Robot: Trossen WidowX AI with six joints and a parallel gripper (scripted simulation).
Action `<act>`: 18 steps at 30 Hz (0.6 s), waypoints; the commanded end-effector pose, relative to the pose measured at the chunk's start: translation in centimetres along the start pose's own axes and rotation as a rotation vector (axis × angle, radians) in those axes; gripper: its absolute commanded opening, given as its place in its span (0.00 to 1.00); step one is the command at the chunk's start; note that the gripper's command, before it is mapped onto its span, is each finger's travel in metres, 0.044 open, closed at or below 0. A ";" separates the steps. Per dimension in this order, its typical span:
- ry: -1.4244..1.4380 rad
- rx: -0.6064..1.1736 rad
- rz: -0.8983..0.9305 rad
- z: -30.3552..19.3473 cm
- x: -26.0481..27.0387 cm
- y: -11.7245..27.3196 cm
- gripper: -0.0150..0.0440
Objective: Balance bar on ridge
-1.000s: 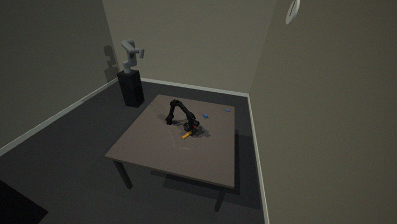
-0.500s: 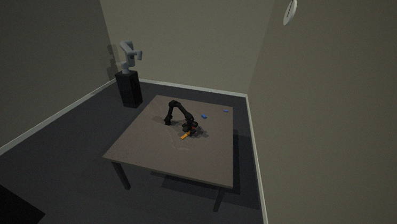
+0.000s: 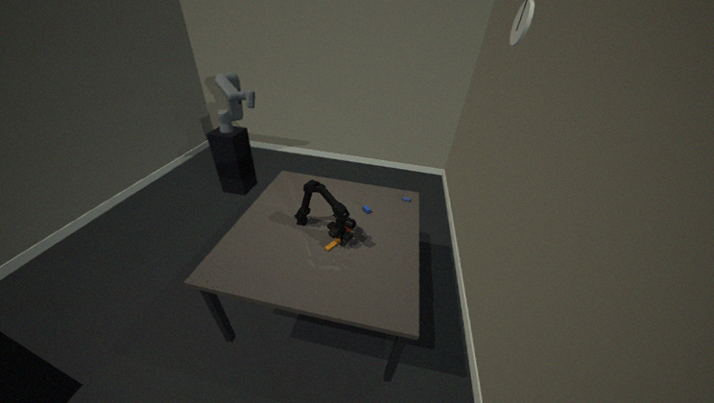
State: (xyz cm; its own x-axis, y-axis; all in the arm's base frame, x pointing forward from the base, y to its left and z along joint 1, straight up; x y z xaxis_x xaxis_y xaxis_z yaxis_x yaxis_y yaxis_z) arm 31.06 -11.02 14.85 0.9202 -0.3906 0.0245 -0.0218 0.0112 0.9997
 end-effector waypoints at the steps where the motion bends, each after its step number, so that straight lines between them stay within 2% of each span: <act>1: 0.000 0.000 0.000 0.0 0.1 0.6 0.25; 18: -0.002 0.001 0.001 0.0 0.6 4.8 0.25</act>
State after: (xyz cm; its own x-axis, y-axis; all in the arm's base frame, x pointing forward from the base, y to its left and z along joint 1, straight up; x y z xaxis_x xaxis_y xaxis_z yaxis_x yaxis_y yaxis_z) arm 31.46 -11.16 18.63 0.9203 -0.3908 0.0172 -0.0150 0.0088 0.9998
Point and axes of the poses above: the point midway between the two fingers, 35 mm back from their tips, its own y axis back along the fingers, its own x axis across the jaws, z = x × y, the point moved 10 cm from there along y, back along the fingers, and after that the axes turned 7 degrees about y, right-handed, at the moved point
